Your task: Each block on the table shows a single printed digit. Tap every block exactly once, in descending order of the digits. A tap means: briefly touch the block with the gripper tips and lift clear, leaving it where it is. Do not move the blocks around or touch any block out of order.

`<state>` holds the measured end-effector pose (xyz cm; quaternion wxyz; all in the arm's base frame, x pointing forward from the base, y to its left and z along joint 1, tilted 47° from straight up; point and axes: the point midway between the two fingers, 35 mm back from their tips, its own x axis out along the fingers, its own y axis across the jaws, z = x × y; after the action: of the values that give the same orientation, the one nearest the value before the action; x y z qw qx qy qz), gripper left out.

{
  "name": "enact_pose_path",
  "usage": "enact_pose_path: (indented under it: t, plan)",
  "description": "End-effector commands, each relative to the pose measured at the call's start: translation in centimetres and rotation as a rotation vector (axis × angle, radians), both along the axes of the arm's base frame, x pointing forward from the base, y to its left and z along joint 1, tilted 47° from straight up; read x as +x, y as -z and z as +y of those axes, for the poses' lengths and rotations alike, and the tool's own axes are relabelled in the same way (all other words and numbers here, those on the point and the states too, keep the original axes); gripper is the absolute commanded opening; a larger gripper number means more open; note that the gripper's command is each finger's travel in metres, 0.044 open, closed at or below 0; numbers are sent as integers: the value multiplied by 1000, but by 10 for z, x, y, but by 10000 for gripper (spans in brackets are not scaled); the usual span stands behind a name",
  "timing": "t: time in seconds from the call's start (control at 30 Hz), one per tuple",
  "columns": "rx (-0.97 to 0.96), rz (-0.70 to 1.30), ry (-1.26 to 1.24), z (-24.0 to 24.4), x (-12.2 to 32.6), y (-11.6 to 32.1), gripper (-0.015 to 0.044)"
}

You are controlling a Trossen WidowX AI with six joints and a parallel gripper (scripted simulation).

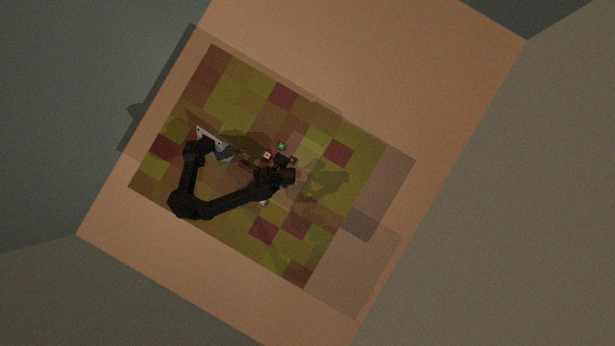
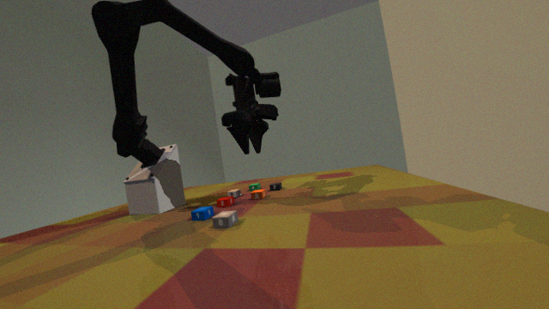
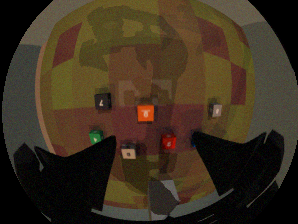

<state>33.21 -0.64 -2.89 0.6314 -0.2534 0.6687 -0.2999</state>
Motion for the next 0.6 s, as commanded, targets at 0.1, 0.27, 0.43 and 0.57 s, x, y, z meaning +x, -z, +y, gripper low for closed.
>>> enact_pose_path:
  t: [0.1,0.27,0.43,0.57]
  plan:
    - [-2,1,-4,0,0,0,400]
    - [8,1,-7,-49,5,-53,400]
    - [-7,2,-5,-107,-9,-113,400]
    - [-10,3,-4,-113,-12,-120,400]
